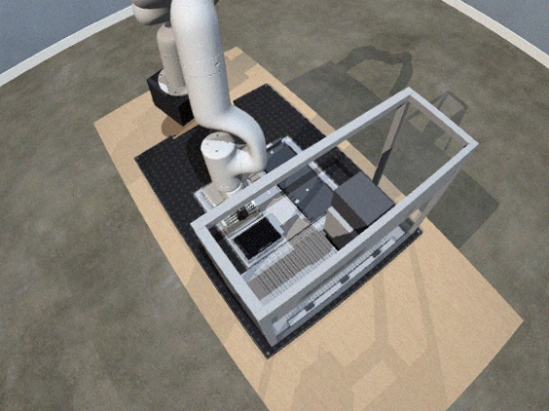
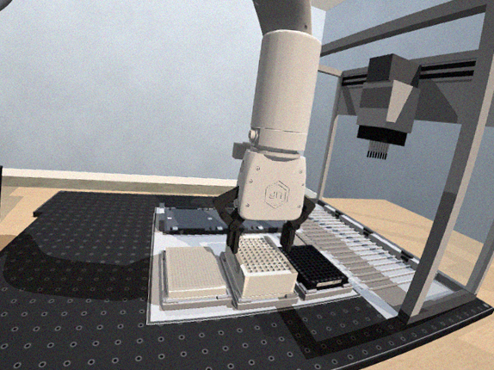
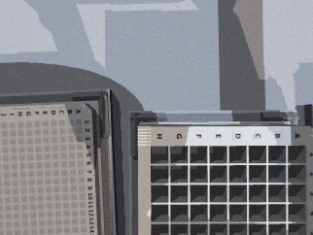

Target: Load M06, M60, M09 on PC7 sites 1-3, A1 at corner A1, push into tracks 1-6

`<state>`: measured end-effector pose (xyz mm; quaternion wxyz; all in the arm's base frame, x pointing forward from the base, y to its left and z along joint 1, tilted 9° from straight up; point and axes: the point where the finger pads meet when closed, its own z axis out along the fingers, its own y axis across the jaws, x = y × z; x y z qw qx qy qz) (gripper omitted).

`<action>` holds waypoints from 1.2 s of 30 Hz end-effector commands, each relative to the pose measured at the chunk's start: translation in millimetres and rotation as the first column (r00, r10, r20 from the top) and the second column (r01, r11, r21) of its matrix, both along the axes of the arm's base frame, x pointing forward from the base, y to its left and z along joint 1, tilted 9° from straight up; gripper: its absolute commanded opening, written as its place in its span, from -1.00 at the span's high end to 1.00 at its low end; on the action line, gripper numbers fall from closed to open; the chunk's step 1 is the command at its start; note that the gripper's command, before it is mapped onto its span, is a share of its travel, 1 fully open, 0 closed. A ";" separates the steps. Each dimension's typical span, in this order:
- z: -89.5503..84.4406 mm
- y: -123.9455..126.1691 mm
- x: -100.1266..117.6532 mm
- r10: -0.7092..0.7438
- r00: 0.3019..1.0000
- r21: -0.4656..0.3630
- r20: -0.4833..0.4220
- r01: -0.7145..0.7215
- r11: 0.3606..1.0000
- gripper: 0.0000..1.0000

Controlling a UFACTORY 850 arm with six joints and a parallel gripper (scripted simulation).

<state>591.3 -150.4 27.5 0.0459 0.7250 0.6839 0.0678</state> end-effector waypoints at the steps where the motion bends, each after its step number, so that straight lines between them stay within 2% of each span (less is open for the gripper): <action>1: -1.6 -0.2 1.0 0.000 1.000 0.000 0.001 0.000 1.000 -1.00; 36: -22.0 0.4 4.3 0.000 1.000 0.000 0.001 0.000 1.000 -1.00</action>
